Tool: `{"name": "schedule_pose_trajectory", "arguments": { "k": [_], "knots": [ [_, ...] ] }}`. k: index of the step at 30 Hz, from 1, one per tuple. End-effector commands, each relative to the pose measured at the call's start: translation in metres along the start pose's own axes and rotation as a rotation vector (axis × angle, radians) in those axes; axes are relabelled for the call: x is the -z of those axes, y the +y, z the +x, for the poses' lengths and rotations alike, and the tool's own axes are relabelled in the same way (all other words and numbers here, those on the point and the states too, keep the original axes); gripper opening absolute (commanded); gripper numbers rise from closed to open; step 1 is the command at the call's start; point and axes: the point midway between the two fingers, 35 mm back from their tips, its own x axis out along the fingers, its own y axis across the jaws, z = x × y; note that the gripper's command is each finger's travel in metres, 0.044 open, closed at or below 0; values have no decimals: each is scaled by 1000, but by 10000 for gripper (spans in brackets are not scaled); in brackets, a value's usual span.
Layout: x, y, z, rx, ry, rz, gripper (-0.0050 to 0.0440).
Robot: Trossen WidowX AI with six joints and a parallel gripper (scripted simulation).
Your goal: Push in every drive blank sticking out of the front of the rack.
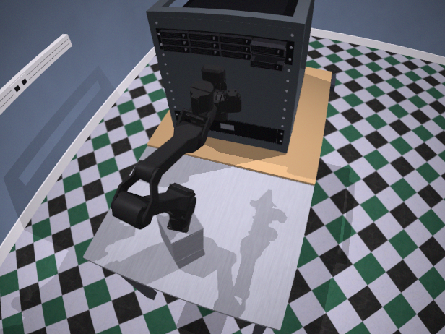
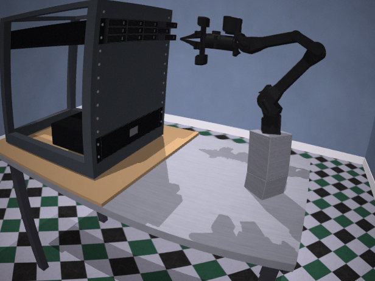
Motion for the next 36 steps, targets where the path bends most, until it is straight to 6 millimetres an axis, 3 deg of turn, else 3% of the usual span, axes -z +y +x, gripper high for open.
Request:
{"name": "schedule_pose_trajectory", "arguments": {
  "k": [1, 10, 22, 36],
  "knots": [
    [0, 2, 0, -10, 2, 3, -50],
    [0, 4, 34, -10, 2, 3, -50],
    [0, 5, 48, -10, 2, 3, -50],
    [0, 5, 83, -10, 2, 3, -50]
  ]
}}
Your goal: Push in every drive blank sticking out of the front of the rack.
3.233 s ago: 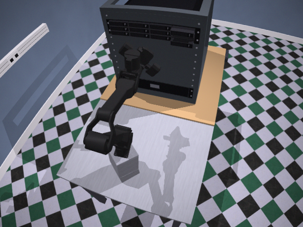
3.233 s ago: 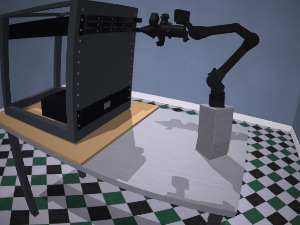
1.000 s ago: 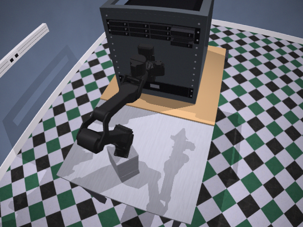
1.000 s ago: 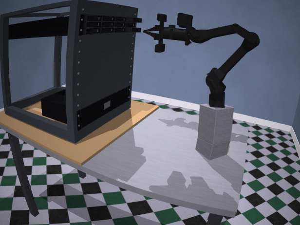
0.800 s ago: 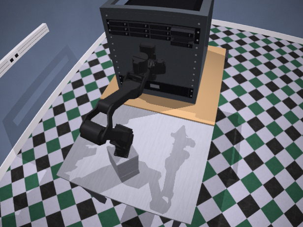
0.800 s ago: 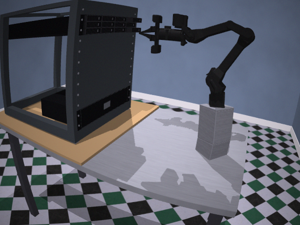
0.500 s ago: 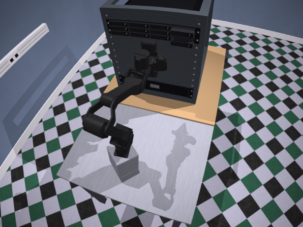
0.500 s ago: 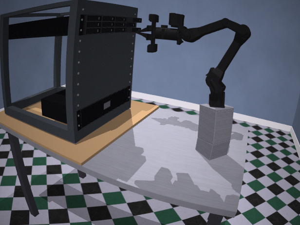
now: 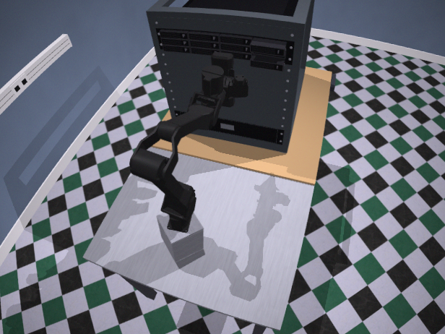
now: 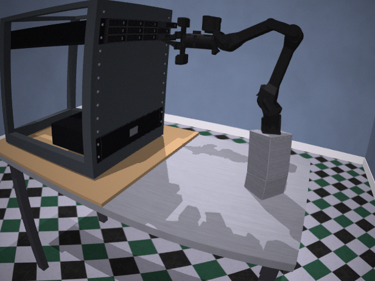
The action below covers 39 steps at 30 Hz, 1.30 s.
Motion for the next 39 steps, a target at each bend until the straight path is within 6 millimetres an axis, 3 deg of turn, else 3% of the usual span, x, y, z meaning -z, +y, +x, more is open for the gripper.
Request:
{"name": "schedule_pose_trajectory", "arguments": {
  "k": [1, 29, 39],
  "knots": [
    [-1, 12, 8, -27, -6, -2, -50],
    [-1, 12, 8, -27, -6, -2, -50],
    [-2, 22, 11, -27, -6, -2, -50]
  ]
}}
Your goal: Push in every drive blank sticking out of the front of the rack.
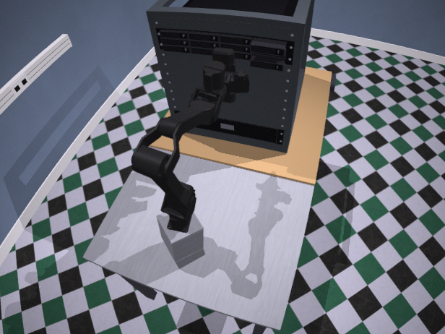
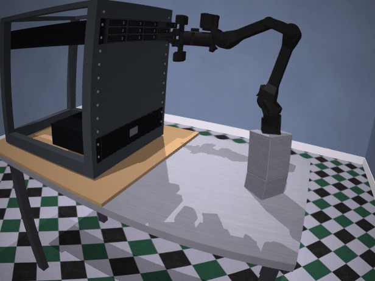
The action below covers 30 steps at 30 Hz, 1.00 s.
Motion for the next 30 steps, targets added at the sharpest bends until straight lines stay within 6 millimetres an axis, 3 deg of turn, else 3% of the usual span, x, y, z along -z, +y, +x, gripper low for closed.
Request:
{"name": "schedule_pose_trajectory", "arguments": {
  "k": [1, 30],
  "knots": [
    [-1, 11, 2, -16, -4, -1, -50],
    [-1, 10, 12, -16, -4, -1, -50]
  ]
}}
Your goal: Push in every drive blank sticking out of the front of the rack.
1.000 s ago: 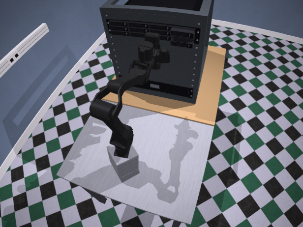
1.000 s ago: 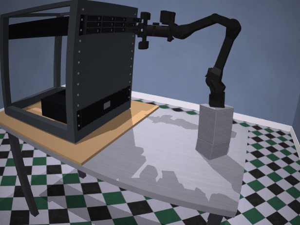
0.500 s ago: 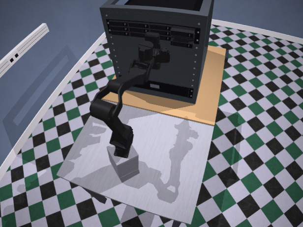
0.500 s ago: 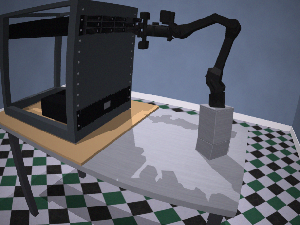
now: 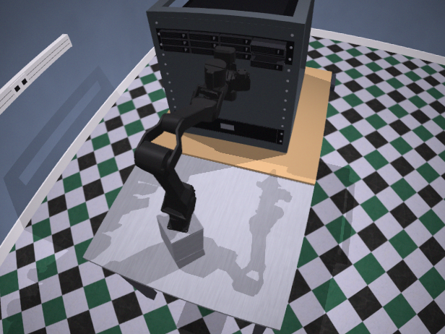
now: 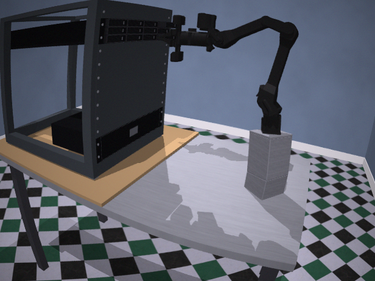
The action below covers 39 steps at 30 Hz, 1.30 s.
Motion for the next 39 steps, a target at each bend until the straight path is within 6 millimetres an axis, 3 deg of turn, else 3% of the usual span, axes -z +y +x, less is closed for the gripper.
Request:
{"name": "schedule_pose_trajectory", "arguments": {
  "k": [1, 39],
  "knots": [
    [-1, 11, 2, -25, -5, -2, -50],
    [-1, 13, 11, -25, -5, -2, -50]
  ]
}}
